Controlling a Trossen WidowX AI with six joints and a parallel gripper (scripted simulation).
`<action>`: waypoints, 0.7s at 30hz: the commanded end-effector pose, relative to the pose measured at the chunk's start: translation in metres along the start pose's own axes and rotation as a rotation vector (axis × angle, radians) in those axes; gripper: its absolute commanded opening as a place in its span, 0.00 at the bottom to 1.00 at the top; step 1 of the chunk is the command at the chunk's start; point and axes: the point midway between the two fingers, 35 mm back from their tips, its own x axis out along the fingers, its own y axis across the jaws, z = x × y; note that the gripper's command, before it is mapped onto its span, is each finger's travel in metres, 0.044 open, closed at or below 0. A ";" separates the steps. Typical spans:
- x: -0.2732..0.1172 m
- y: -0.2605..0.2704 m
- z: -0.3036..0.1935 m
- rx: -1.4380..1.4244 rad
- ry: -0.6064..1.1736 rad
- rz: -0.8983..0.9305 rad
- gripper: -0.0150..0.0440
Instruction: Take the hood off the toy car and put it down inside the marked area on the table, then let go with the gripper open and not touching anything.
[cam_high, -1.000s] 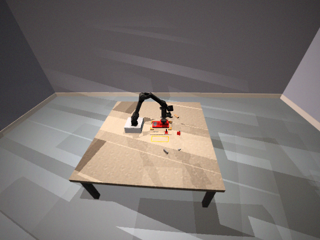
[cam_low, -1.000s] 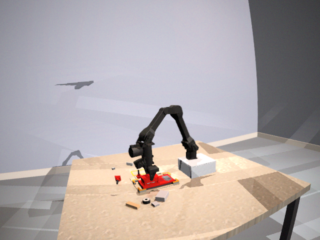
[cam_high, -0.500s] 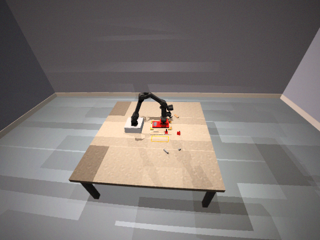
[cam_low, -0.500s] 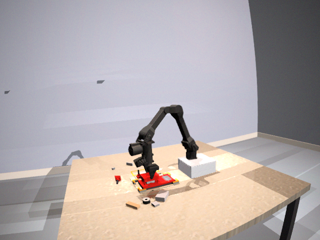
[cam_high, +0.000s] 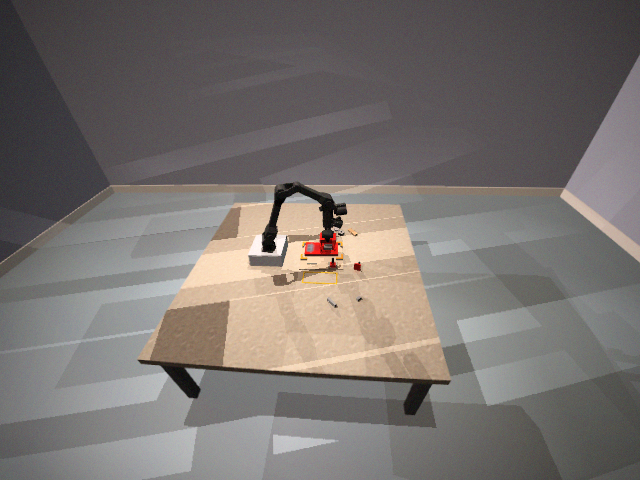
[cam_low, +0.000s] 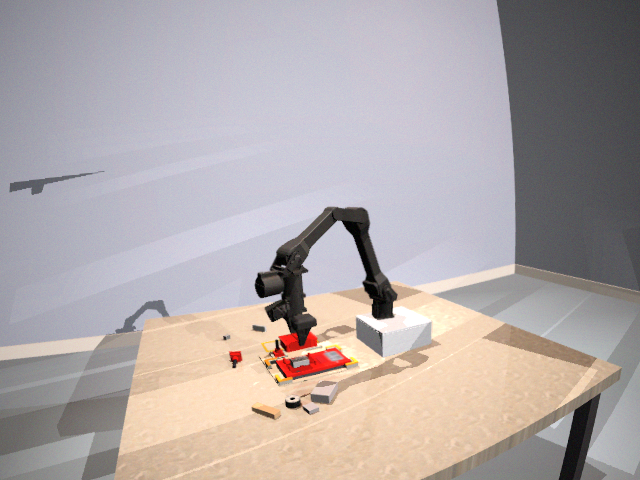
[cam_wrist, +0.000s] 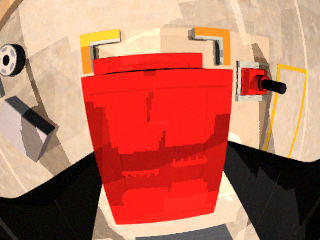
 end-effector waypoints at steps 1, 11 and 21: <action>-0.010 0.000 0.001 -0.002 -0.011 0.003 0.25; -0.004 -0.032 0.004 0.000 -0.005 -0.001 0.25; -0.005 -0.068 0.004 0.010 -0.006 0.003 0.25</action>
